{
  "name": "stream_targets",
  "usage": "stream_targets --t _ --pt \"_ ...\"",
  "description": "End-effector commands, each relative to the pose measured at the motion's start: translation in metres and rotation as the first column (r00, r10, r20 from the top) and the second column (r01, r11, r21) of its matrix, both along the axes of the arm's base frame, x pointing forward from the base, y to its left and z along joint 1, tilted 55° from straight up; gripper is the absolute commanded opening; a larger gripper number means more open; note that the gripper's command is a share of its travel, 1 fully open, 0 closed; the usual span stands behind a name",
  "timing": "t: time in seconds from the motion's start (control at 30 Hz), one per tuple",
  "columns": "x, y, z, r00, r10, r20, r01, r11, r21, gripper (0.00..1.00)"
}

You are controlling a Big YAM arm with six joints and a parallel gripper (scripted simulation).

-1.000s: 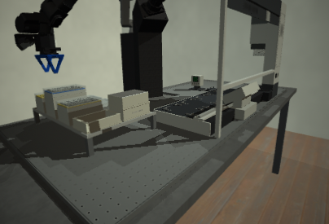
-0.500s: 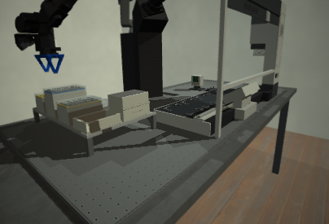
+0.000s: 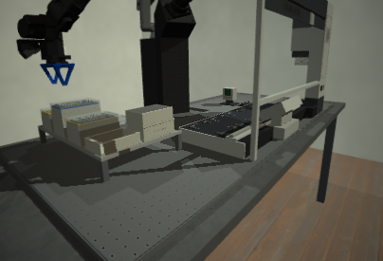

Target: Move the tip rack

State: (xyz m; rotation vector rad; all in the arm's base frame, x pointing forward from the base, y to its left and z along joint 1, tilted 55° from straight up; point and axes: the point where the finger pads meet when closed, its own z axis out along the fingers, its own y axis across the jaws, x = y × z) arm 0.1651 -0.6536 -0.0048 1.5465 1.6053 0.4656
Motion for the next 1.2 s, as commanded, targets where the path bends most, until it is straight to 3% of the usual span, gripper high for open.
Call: stream_targets --t 0.0,0.57,0.67,1.17 --pt "0.012 0.000 0.020 1.000 0.027 -0.007 -0.027 0.998 -0.058 1.00" --pt "0.058 0.042 0.062 1.000 0.013 0.002 -0.013 0.999 -0.041 1.00" --pt "0.061 0.045 0.060 1.000 0.013 0.001 -0.013 0.999 -0.033 1.00" --pt "0.104 0.084 0.104 1.000 0.013 0.006 -0.013 0.999 -0.041 1.00"
